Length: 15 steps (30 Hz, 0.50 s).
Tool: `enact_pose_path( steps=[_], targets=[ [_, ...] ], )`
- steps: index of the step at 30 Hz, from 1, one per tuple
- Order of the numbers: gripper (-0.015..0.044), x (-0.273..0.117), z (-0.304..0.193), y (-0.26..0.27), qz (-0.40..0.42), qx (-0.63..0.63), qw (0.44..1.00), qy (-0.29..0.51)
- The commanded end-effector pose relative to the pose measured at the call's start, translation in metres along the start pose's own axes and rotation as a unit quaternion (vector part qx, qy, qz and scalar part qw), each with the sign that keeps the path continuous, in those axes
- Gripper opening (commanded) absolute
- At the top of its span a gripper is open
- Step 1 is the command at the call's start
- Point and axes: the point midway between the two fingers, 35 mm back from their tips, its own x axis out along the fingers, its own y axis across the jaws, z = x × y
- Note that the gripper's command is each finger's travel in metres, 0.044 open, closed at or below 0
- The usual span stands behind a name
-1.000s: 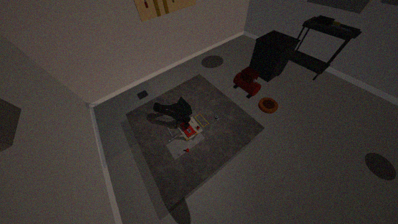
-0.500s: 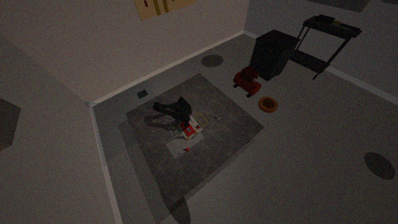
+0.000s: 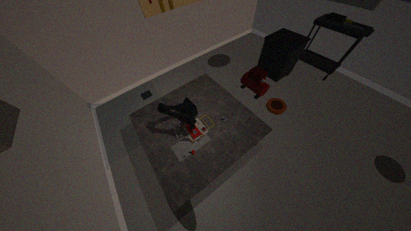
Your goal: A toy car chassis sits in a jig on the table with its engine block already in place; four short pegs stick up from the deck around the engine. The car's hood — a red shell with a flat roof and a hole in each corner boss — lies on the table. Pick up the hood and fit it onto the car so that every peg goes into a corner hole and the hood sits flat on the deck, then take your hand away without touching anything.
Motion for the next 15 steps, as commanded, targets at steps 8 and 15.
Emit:
enact_pose_path(
  steps=[8, 15],
  targets=[
    [0.044, 0.0067, -0.0007, 0.0015, 0.001, -0.003, 1.0, 0.004],
    [0.0328, 0.0049, -0.0002, 0.0001, 0.0, 0.0, 1.0, 0.0]
  ],
)
